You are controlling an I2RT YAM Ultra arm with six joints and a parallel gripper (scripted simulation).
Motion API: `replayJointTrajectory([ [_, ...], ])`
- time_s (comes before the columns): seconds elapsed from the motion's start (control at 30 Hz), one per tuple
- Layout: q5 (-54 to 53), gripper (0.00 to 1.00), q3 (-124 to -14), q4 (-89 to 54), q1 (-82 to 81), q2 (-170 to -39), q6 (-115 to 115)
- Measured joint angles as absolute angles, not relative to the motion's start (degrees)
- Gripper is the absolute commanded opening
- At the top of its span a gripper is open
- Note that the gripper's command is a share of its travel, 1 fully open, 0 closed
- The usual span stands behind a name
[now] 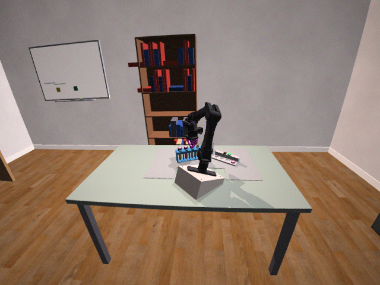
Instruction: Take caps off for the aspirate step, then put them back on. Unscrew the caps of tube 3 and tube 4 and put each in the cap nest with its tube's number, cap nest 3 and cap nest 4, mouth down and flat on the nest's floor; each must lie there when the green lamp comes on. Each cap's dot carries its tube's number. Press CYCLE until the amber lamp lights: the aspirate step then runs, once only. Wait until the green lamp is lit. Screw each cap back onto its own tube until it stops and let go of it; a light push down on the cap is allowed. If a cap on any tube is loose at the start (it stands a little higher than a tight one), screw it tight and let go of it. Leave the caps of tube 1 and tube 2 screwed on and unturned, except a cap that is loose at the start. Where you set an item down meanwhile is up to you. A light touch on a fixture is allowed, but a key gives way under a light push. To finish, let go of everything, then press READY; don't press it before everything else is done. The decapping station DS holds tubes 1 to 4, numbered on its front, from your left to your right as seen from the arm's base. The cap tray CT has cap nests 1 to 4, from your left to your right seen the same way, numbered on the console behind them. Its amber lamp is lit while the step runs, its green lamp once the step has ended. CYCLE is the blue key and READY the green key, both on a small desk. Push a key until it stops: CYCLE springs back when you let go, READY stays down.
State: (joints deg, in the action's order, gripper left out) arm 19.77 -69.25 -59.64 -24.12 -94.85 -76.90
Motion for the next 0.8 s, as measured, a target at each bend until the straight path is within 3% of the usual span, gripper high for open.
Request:
replayJointTrajectory([
  [0.37, 19.8, 0.0, -69.2, -59.6, -24.1, -94.8, -96.8],
  [0.4, 19.8, 0.49, -69.2, -59.6, -24.1, -94.8, -97.3],
  [0.8, 19.6, 0.49, -69.3, -59.6, -24.1, -94.8, -98.8],
])
